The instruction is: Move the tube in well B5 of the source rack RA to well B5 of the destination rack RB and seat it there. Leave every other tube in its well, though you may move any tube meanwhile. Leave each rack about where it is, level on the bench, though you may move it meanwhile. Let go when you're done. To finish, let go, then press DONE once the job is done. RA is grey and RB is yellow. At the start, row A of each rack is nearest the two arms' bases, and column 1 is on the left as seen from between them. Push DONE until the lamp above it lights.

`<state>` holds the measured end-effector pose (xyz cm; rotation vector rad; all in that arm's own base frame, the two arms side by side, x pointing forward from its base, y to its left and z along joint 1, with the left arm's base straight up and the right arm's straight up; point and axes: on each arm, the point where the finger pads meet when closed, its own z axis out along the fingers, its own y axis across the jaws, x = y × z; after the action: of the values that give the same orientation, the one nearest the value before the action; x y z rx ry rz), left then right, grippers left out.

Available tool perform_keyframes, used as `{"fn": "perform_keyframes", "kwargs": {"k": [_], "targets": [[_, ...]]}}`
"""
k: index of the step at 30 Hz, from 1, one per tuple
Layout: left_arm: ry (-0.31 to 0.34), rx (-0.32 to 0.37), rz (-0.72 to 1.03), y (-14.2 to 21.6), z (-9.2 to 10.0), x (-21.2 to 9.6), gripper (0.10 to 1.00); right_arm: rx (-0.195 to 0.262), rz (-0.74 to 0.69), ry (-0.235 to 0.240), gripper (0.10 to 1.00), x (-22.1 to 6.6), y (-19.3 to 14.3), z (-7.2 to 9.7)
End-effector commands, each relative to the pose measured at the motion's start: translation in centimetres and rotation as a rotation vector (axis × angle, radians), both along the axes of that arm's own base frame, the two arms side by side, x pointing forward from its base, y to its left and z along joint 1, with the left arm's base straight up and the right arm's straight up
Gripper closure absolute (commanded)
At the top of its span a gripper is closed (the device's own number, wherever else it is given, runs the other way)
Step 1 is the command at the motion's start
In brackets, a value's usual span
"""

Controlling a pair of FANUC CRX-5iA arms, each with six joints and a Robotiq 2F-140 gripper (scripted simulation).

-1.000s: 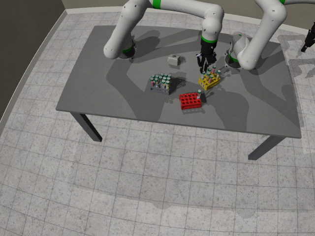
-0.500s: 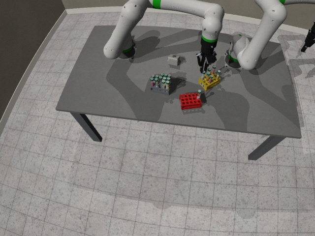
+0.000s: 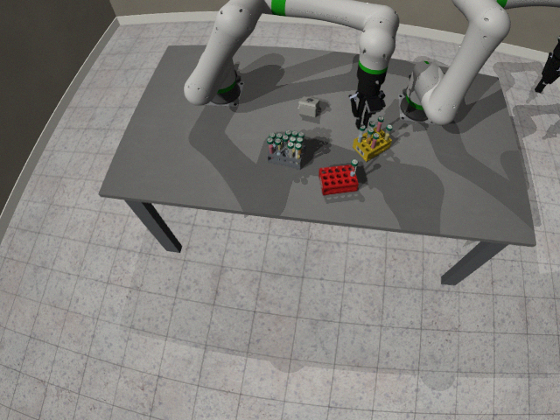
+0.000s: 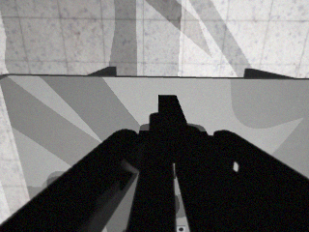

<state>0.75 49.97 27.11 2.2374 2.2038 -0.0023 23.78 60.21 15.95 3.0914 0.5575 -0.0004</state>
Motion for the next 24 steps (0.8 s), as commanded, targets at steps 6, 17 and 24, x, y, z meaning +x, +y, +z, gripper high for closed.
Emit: {"fn": "perform_keyframes", "kwargs": {"k": [6, 17, 24], "targets": [[0.0, 0.002, 0.0, 0.0, 0.1, 0.0, 0.999, 0.002, 0.0, -0.001, 0.999, 0.0, 0.0, 0.7], [0.0, 0.002, 0.0, 0.0, 0.1, 0.0, 0.999, 0.002, 0.0, -0.001, 0.999, 0.0, 0.0, 1.8], [0.0, 0.002, 0.0, 0.0, 0.1, 0.0, 0.999, 0.002, 0.0, -0.001, 0.999, 0.0, 0.0, 2.4]]}}
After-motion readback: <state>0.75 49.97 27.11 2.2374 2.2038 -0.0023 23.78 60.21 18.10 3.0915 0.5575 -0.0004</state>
